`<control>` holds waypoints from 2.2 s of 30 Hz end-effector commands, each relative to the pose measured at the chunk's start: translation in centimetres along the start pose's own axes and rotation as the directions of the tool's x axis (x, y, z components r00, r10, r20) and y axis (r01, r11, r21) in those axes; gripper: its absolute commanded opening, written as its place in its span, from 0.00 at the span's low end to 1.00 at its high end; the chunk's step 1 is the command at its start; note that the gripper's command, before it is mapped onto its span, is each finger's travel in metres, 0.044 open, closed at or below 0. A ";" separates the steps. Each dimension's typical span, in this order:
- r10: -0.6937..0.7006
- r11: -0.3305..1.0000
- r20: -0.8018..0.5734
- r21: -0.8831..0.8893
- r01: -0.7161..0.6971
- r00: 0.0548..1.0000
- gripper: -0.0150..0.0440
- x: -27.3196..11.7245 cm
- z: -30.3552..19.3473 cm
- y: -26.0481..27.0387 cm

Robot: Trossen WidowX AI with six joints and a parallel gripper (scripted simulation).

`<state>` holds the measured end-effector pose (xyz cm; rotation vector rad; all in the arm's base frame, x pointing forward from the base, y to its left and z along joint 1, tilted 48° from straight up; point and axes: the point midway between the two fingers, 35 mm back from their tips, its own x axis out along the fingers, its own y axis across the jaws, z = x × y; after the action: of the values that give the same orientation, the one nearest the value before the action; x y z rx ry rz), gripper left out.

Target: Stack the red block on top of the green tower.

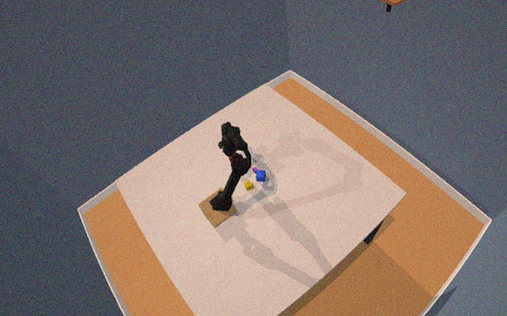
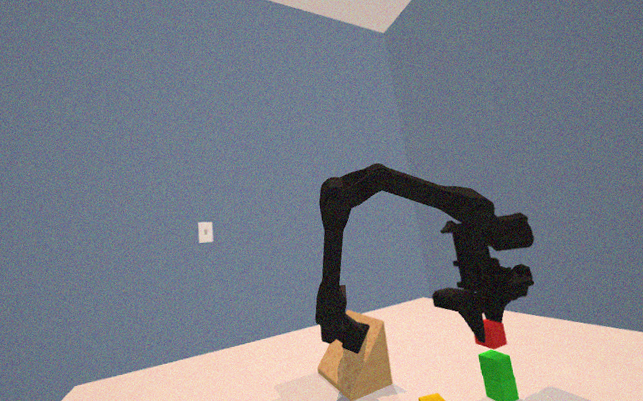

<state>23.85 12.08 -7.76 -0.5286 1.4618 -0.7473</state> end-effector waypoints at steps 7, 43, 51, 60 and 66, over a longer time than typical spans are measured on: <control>-0.006 1.000 0.003 -0.005 0.006 1.000 0.25 1.9 0.0 0.0; -0.005 1.000 -0.002 -0.002 0.005 1.000 0.74 2.0 -0.1 -0.1; -0.005 1.000 -0.002 -0.002 0.005 1.000 1.00 2.0 -0.1 -0.1; -0.005 1.000 -0.002 -0.002 0.005 1.000 1.00 2.0 -0.1 -0.1; -0.005 1.000 -0.002 -0.002 0.005 1.000 1.00 2.0 -0.1 -0.1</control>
<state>23.67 10.62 -9.07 -0.5327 1.4636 -0.7507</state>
